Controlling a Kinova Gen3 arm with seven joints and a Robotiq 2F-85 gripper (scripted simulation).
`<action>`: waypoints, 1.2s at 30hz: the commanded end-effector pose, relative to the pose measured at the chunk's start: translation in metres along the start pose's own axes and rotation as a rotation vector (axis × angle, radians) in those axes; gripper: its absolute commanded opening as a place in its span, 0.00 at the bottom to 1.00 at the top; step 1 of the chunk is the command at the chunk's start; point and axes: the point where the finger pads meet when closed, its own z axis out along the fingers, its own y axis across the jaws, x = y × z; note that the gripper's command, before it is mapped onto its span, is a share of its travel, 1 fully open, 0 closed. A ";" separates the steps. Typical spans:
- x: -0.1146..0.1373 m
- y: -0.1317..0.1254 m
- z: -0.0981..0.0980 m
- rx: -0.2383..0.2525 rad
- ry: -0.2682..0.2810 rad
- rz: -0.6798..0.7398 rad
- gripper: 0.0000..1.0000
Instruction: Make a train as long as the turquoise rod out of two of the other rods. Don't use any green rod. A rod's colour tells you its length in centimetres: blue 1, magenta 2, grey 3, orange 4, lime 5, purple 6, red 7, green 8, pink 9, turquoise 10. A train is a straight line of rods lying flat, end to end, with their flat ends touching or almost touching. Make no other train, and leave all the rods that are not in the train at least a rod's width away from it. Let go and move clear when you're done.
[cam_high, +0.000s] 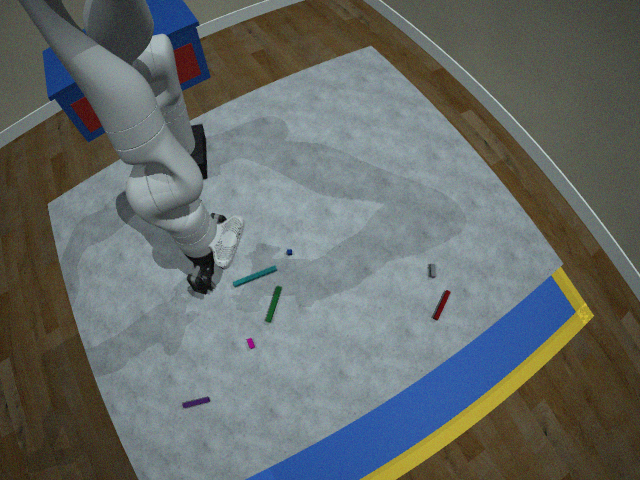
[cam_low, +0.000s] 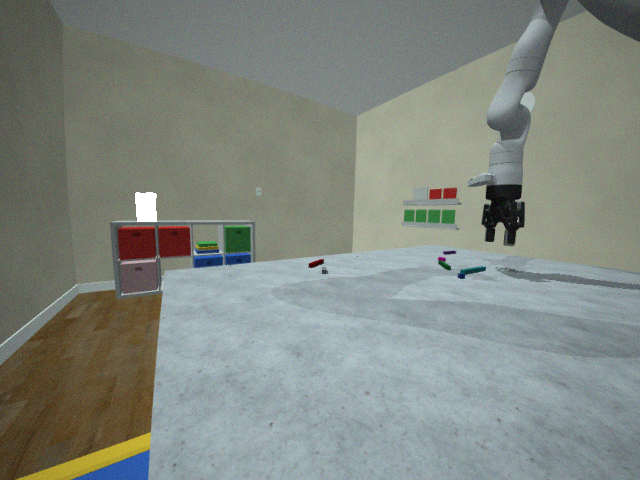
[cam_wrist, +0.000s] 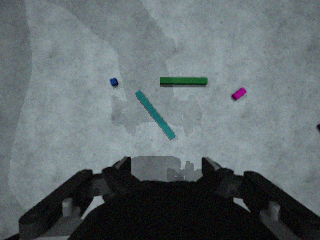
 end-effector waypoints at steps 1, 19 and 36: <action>0.009 0.003 0.001 -0.003 0.002 -0.008 1.00; 0.157 0.014 0.008 -0.003 0.000 0.008 1.00; 0.306 -0.043 0.002 -0.004 0.002 -0.005 1.00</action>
